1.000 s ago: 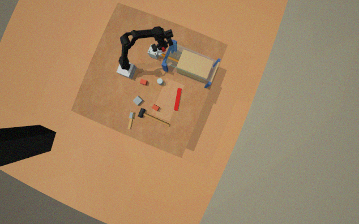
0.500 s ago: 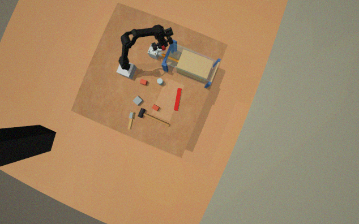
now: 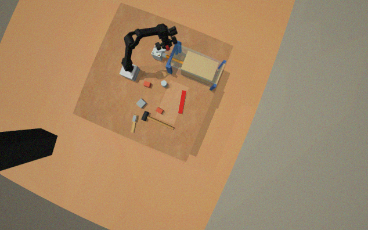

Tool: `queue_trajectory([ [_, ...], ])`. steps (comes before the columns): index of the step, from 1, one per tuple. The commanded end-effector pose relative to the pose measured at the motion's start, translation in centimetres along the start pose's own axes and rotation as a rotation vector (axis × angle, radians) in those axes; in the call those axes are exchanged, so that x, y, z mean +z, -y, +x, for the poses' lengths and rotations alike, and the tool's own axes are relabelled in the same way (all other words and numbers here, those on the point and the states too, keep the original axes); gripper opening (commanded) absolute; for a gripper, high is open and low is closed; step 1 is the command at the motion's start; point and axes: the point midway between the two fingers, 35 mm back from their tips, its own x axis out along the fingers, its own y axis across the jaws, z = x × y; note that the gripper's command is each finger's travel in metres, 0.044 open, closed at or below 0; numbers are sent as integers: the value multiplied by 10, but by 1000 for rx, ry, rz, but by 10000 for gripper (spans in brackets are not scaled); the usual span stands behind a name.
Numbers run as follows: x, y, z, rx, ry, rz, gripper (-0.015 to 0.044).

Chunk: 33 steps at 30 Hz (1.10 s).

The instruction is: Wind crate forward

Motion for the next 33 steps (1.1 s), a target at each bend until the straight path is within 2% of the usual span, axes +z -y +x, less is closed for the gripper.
queue_trajectory([
  [1,20,2,2,-1,29,-23,0],
  [33,56,-3,0,-1,33,-23,0],
])
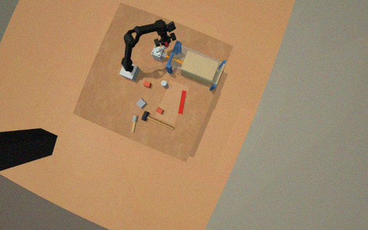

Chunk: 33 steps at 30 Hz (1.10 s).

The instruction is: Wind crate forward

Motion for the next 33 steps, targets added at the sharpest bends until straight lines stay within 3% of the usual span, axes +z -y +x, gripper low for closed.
queue_trajectory([
  [1,23,-5,1,11,33,-30,0],
  [33,54,-23,0,13,35,-30,0],
])
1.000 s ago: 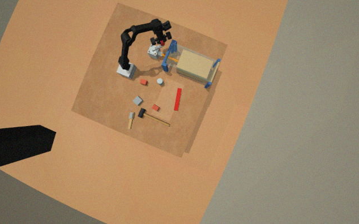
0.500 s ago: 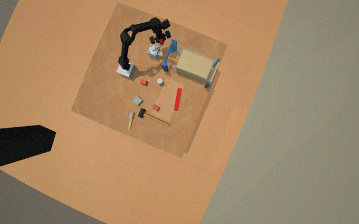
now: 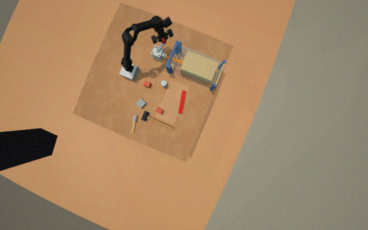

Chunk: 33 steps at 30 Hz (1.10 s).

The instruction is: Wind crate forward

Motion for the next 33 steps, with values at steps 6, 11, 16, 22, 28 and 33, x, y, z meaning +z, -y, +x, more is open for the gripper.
queue_trajectory([
  [6,21,-15,2,26,30,-20,0],
  [11,25,-19,2,27,30,-20,0],
  [16,29,-23,2,27,30,-20,0],
  [22,33,-28,2,27,31,-20,0],
  [28,37,-34,2,28,31,-20,0],
  [33,40,-39,1,28,32,-20,0],
])
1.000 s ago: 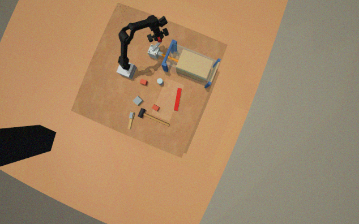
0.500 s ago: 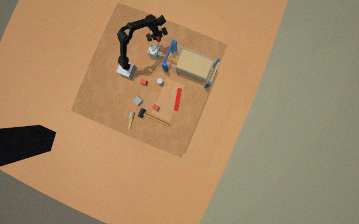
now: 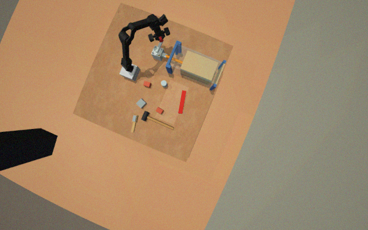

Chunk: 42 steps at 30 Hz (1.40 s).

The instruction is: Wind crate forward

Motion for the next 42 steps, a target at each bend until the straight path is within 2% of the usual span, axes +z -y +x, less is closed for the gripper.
queue_trajectory([
  [1,16,-20,3,48,22,-32,0],
  [42,28,-64,1,51,23,-32,0],
])
